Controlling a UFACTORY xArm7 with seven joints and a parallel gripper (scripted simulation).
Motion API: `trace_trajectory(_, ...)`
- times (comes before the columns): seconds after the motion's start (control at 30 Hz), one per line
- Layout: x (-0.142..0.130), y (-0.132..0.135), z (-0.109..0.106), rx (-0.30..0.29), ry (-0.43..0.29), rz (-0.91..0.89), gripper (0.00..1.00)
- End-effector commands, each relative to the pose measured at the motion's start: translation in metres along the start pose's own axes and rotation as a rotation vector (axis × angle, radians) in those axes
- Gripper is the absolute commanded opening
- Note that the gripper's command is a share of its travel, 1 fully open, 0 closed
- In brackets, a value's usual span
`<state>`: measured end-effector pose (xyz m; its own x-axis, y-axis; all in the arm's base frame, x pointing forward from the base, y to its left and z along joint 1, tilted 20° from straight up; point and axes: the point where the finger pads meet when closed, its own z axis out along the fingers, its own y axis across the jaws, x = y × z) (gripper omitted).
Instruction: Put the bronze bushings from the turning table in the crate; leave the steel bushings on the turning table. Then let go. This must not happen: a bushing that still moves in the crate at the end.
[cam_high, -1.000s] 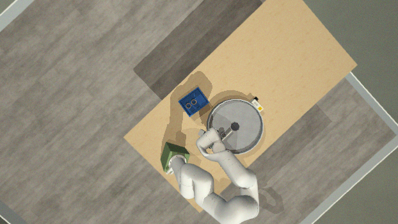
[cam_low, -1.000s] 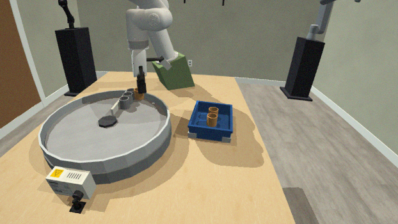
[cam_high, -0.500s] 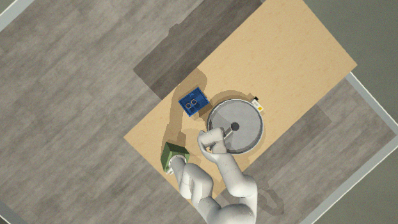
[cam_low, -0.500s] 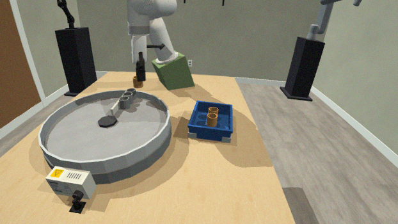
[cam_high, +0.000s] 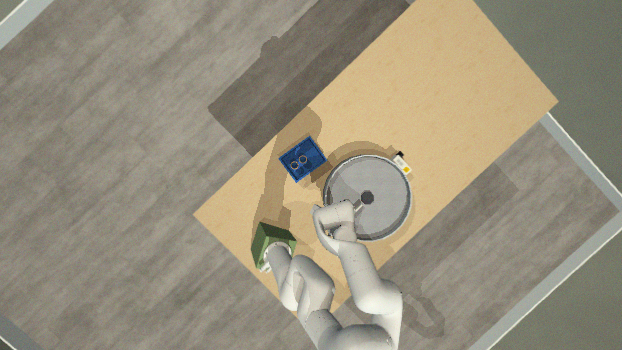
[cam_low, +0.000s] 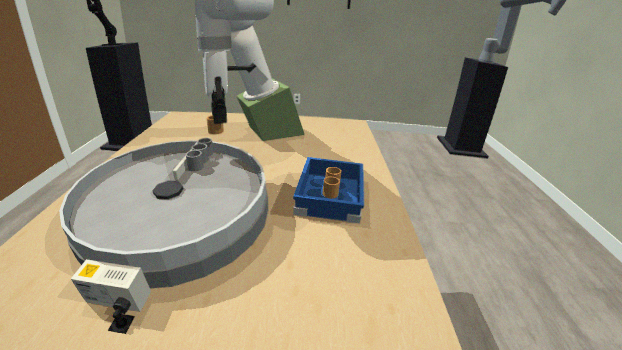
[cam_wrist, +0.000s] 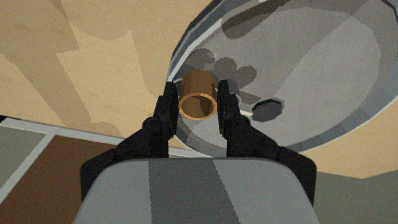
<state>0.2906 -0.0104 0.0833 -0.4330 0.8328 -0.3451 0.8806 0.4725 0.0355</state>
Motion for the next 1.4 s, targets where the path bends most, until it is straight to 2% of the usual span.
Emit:
trace_trajectory(0.0, 0.000, 0.001, -0.001, -0.002, -0.001, -0.001, 0.00)
trace_trajectory(0.27, 0.005, 0.007, -0.001, -0.002, -0.002, -0.021, 0.00)
trace_trajectory(0.47, 0.025, 0.026, -0.002, -0.003, -0.002, -0.093, 0.00)
trace_trajectory(0.6, 0.050, 0.052, -0.002, -0.003, -0.004, -0.186, 0.00)
trace_trajectory(0.67, 0.050, 0.052, -0.002, -0.003, -0.004, -0.186, 0.00)
trace_trajectory(0.77, 0.075, 0.078, -0.001, -0.003, -0.004, -0.277, 0.00)
trace_trajectory(1.17, 0.142, 0.145, -0.001, -0.003, -0.003, -0.521, 0.00)
trace_trajectory(1.23, 0.142, 0.145, -0.001, -0.003, -0.003, -0.521, 0.00)
trace_trajectory(1.37, 0.169, 0.173, -0.001, -0.003, -0.003, -0.619, 0.00)
